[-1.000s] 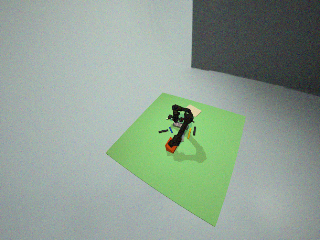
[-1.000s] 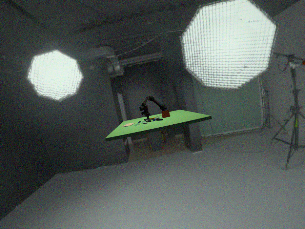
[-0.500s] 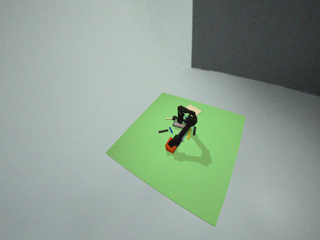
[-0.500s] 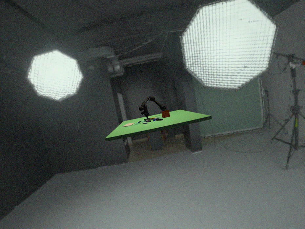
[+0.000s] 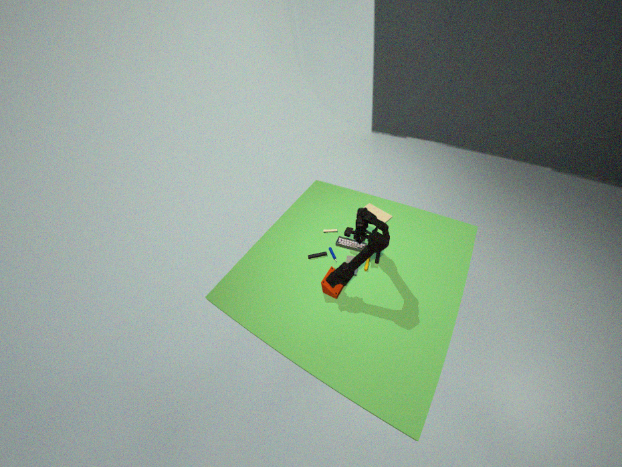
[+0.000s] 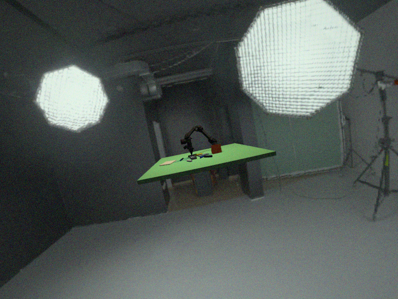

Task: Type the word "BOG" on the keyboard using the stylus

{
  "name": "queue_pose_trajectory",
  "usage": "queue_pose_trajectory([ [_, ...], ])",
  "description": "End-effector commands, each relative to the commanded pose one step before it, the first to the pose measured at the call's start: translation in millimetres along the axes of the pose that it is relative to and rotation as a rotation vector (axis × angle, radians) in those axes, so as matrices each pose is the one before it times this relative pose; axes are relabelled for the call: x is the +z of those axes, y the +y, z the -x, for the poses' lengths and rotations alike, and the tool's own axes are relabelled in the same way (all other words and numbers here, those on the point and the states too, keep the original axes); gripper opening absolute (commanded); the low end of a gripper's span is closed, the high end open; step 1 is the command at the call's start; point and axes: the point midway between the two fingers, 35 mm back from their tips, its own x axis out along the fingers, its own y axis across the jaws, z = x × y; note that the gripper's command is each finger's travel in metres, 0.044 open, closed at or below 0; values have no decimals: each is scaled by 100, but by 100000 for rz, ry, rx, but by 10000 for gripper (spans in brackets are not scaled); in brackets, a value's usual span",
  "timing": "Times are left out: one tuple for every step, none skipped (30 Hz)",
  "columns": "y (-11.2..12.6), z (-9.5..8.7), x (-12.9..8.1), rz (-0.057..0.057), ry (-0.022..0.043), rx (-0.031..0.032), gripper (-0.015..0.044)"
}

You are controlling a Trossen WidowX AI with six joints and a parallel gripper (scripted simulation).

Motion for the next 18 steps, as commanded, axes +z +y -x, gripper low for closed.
queue_pose_trajectory([
  [-214,27,-88,711,93,-225,0],
  [0,0,0,0,0,0,0],
  [155,4,-152,7,3,20,0],
  [457,9,-461,21,11,50,0],
  [731,3,-790,30,27,52,0],
  [693,-13,-814,24,36,14,0],
  [397,-15,-500,12,26,-10,0],
  [129,-6,-168,3,9,-7,0],
  [0,0,0,0,0,0,0],
  [0,0,0,0,0,0,0],
  [0,0,0,0,0,0,0],
  [0,0,0,0,0,0,0],
  [0,0,0,0,0,0,0],
  [0,0,0,0,0,0,0],
  [0,0,0,0,0,0,0],
  [0,0,0,0,0,0,0],
  [0,0,0,0,0,0,0],
  [299,10,35,8,-18,58,0],
])
